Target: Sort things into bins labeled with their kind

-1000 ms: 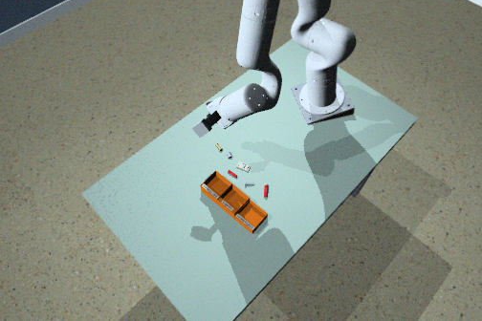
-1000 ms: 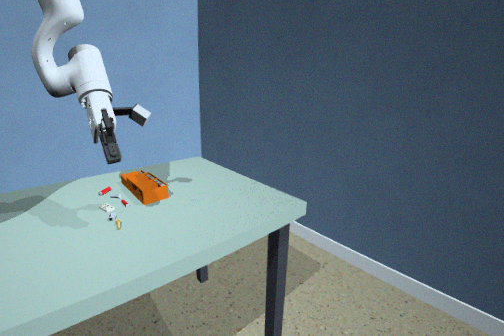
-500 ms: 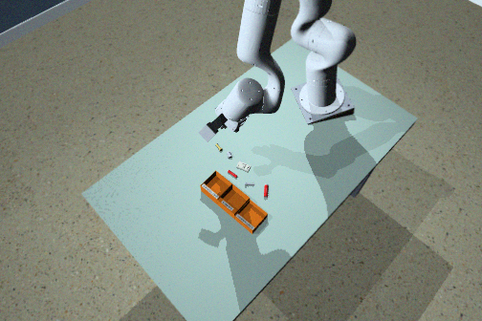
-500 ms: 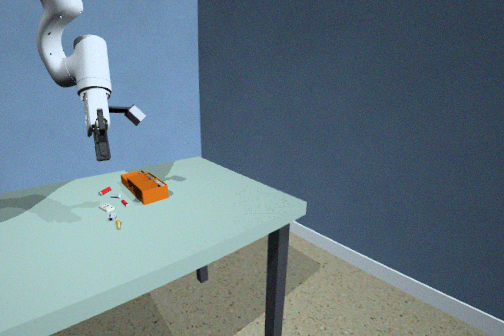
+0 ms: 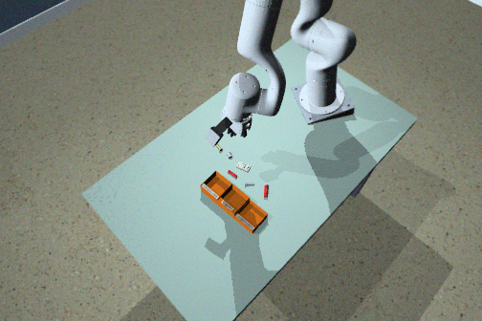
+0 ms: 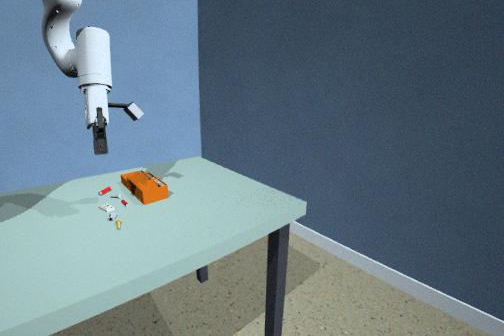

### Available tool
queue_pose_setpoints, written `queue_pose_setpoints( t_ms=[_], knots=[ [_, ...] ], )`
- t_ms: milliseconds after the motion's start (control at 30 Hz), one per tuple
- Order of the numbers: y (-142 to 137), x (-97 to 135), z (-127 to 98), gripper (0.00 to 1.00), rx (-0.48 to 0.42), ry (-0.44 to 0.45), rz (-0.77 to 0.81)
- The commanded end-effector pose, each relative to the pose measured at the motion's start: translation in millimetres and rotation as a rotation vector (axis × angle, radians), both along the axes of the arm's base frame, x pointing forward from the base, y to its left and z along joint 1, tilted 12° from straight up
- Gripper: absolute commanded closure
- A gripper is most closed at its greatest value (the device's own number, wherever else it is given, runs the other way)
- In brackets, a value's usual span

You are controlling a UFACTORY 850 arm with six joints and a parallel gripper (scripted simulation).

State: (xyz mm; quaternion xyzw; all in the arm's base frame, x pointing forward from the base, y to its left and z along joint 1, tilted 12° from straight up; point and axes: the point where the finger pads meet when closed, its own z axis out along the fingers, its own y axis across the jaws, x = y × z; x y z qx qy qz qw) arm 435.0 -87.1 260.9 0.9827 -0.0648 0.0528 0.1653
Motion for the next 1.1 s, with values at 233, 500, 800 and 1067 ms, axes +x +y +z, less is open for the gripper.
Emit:
queue_pose_setpoints(
  t_ms=[233,500,800,1067],
  knots=[
    [43,17,11,0.93,0.169,-0.050,0.026],
    [56,24,16,0.93,0.217,-0.077,0.036],
    [56,24,16,0.93,0.217,-0.077,0.036],
    [48,56,-9,0.93,0.211,-0.067,0.076]
  ],
)
